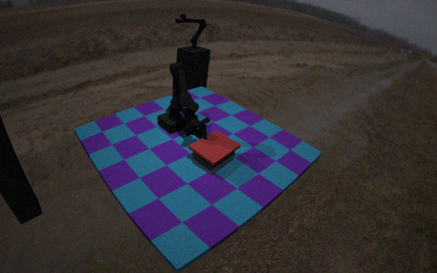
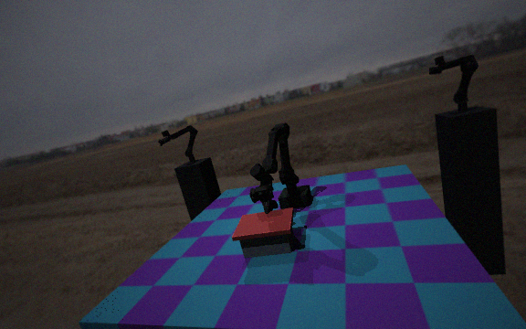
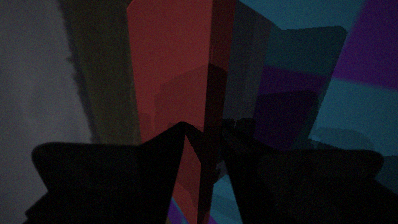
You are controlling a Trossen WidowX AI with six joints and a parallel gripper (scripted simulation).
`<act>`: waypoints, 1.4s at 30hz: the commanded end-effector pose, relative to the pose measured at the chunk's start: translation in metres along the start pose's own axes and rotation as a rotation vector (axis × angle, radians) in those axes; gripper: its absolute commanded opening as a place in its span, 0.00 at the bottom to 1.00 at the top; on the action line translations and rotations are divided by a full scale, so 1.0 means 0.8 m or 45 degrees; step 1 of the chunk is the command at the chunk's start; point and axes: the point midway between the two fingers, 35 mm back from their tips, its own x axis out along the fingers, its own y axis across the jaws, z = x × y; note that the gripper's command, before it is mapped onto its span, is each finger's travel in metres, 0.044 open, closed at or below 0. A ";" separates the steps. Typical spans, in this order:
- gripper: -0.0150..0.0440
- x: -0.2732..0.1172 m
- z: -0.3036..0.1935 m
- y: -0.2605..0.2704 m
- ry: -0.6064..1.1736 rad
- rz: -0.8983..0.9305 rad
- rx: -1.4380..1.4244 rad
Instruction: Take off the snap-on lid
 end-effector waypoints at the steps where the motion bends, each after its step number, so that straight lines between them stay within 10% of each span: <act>1: 0.25 -0.002 0.000 0.002 0.000 0.004 -0.003; 42: 0.25 -0.004 0.000 0.007 -0.001 0.004 0.000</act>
